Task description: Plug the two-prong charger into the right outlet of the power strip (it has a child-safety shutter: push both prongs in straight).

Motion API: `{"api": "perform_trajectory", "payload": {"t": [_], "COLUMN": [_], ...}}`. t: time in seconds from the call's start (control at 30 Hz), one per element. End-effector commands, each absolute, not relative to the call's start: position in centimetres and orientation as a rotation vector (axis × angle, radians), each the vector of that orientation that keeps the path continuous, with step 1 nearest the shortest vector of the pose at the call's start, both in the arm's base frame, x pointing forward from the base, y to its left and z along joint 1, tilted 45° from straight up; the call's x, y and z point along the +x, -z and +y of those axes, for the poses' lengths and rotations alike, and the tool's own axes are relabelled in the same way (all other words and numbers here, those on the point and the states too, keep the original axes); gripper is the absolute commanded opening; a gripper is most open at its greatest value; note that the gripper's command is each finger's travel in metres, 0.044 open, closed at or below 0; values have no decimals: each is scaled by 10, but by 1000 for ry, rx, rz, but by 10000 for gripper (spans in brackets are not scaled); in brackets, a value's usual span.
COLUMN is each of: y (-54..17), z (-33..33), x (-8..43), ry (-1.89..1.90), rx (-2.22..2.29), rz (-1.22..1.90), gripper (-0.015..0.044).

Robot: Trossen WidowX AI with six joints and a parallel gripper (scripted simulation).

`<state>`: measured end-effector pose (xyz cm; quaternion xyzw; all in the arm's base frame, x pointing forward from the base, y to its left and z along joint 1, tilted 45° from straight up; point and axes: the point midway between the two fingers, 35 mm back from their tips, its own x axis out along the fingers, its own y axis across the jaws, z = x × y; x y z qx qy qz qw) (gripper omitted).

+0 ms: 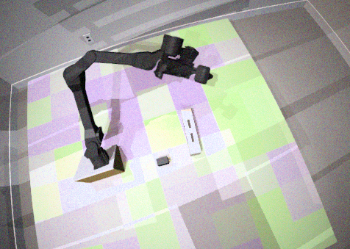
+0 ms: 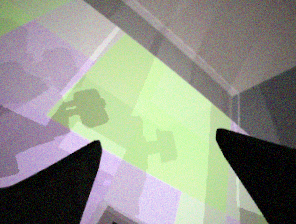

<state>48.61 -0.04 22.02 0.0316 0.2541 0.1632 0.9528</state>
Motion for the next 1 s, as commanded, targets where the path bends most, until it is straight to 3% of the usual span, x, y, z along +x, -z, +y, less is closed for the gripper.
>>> {"api": "perform_trajectory", "payload": {"t": [0.0, 0.5, 0.97], "y": [-184, -51, 20], "z": [-15, -69, -79], "x": [476, 396, 293], "ry": [-326, -327, -410], "rx": [74, 207, 467], "rz": [621, 1058, 1375], "gripper": [440, 440, 440]}}
